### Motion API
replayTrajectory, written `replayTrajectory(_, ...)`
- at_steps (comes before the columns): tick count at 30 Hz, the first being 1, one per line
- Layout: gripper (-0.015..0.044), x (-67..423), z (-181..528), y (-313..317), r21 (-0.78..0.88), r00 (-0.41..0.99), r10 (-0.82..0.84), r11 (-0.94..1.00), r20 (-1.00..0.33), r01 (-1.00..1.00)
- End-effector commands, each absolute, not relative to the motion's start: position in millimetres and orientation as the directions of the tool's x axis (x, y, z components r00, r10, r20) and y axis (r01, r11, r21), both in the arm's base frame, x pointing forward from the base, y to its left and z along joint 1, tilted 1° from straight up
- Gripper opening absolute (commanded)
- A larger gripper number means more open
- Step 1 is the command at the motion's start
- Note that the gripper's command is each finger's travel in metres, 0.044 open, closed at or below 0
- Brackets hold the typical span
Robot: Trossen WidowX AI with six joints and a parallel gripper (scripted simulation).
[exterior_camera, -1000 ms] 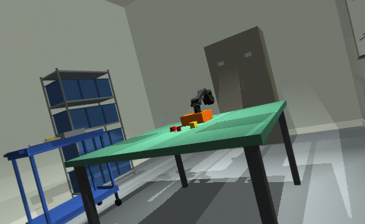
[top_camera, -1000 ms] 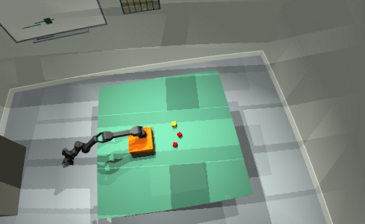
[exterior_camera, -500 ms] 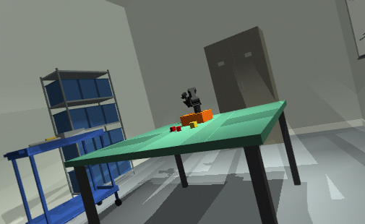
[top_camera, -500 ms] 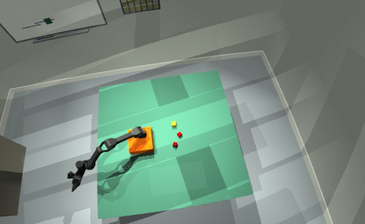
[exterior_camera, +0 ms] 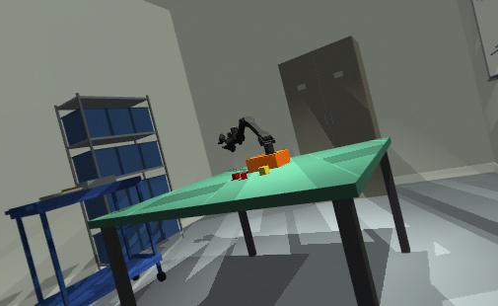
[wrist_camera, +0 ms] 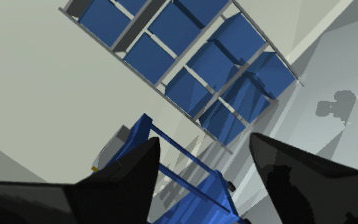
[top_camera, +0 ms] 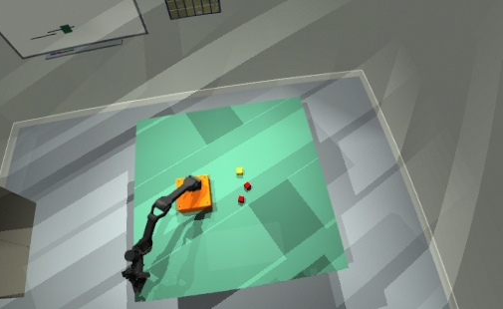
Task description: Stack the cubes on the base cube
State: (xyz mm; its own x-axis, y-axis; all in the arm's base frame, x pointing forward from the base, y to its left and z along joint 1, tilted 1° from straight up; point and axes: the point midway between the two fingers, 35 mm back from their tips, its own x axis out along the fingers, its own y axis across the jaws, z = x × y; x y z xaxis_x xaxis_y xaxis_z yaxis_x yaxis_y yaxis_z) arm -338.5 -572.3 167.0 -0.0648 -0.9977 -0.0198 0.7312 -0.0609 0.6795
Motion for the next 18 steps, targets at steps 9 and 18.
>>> replayTrajectory(9, 0.0265, -141.4, 147.5, -622.7, 0.423, 0.166, -0.952, 0.043, -0.258, 0.905)
replayTrajectory(18, 0.0265, 8.9, 129.1, -605.1, 0.185, 0.328, -0.834, 0.273, -0.443, 0.944)
